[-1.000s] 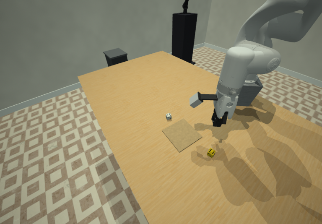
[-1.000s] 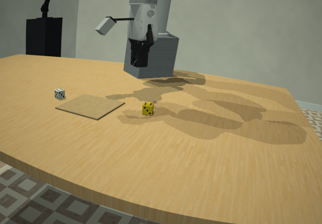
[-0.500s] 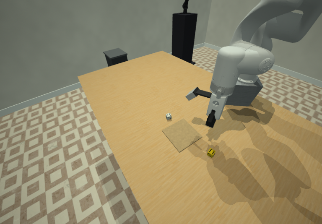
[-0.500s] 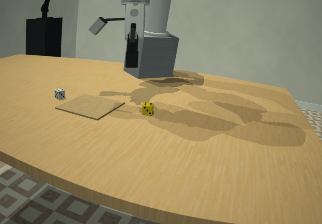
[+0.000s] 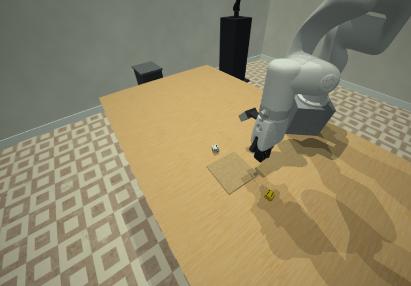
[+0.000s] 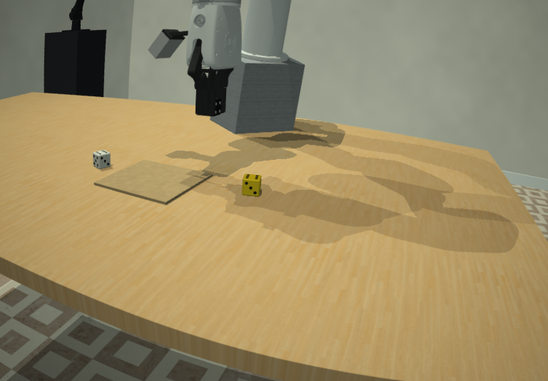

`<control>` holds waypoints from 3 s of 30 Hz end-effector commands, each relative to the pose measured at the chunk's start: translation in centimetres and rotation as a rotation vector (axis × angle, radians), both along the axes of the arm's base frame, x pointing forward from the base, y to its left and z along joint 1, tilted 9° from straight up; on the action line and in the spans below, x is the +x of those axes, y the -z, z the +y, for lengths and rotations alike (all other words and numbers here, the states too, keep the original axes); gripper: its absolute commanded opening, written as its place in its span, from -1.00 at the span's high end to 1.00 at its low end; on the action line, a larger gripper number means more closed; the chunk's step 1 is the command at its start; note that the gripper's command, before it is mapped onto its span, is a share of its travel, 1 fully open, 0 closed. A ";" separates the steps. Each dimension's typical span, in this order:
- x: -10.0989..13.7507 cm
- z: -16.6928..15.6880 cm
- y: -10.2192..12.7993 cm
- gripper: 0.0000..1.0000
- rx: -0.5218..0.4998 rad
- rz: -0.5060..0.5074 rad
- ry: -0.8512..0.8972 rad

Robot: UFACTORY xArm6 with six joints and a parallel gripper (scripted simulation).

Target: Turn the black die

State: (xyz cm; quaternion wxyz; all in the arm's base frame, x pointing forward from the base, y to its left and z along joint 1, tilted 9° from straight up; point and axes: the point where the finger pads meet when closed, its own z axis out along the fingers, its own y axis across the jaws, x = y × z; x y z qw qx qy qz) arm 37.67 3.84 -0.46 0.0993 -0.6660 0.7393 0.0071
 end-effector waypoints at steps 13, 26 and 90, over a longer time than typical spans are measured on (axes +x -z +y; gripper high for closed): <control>2.1 -2.1 -0.1 0.58 0.038 0.090 0.510; 3.3 -3.8 -0.2 0.58 0.085 0.135 0.871; 6.3 -6.3 6.9 0.58 0.169 0.215 1.523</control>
